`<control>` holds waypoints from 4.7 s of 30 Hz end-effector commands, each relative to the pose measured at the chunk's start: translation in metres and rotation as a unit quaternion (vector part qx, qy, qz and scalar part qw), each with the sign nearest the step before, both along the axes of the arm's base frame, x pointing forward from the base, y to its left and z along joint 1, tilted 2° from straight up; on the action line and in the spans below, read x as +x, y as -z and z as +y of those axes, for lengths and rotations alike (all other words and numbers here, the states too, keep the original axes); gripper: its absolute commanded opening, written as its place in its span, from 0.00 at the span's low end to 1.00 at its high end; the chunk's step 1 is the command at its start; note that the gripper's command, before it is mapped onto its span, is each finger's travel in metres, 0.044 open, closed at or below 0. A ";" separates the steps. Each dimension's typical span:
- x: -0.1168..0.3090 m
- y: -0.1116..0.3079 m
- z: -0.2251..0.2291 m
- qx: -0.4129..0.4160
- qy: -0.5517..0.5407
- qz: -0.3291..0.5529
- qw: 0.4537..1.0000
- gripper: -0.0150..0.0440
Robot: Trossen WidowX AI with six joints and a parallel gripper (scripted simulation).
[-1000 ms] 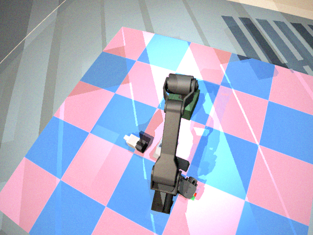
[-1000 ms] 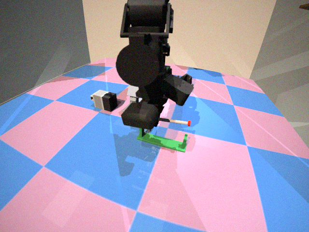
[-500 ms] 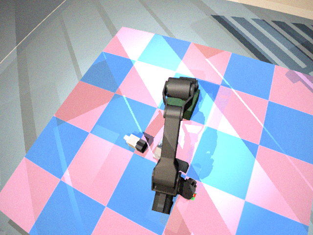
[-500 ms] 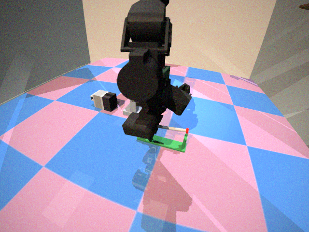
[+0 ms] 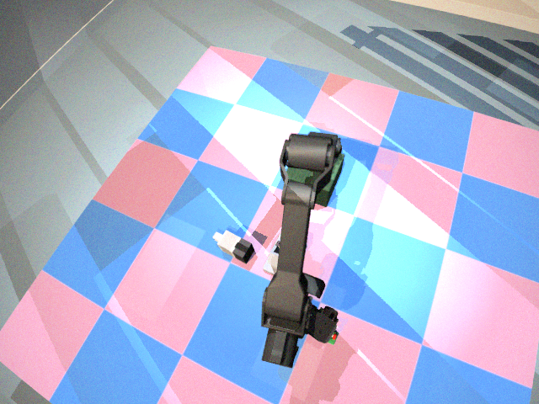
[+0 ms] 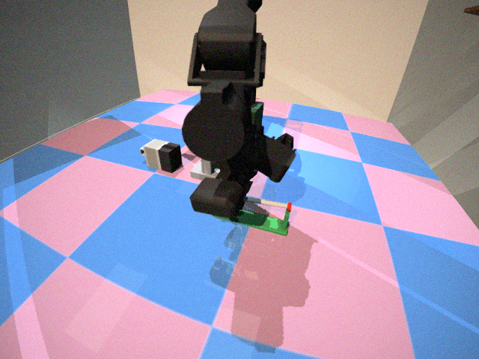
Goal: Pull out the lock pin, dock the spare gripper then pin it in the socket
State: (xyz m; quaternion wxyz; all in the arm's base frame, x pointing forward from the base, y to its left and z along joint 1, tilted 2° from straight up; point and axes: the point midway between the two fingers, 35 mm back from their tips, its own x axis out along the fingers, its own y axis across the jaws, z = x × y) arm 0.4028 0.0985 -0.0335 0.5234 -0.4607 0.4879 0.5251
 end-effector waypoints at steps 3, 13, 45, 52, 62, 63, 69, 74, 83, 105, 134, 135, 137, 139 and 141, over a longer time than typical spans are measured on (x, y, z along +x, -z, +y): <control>-0.001 0.007 0.000 0.000 -0.002 0.001 1.000 0.25; -0.002 0.008 -0.001 0.000 -0.004 0.000 1.000 0.25; 0.000 0.003 0.000 0.001 -0.001 -0.004 1.000 0.65; -0.002 -0.009 0.000 0.000 -0.001 -0.001 1.000 0.97; -0.009 -0.031 -0.001 -0.003 -0.002 0.013 1.000 1.00; -0.010 -0.034 -0.001 -0.003 -0.002 0.014 1.000 1.00; -0.014 -0.048 -0.001 -0.004 -0.003 0.022 1.000 1.00; -0.017 -0.060 -0.002 -0.006 -0.003 0.027 1.000 1.00; -0.022 -0.081 -0.002 -0.008 -0.004 0.038 0.999 1.00; -0.024 -0.135 -0.032 -0.024 0.093 0.051 0.994 0.87; -0.086 -0.082 -0.230 -0.113 0.722 0.074 0.679 0.25; -0.087 -0.074 -0.230 -0.113 0.722 0.074 0.679 0.25; -0.088 -0.059 -0.230 -0.113 0.722 0.074 0.679 0.25; -0.088 -0.055 -0.230 -0.113 0.722 0.074 0.679 0.25; -0.088 -0.054 -0.231 -0.113 0.722 0.074 0.679 0.25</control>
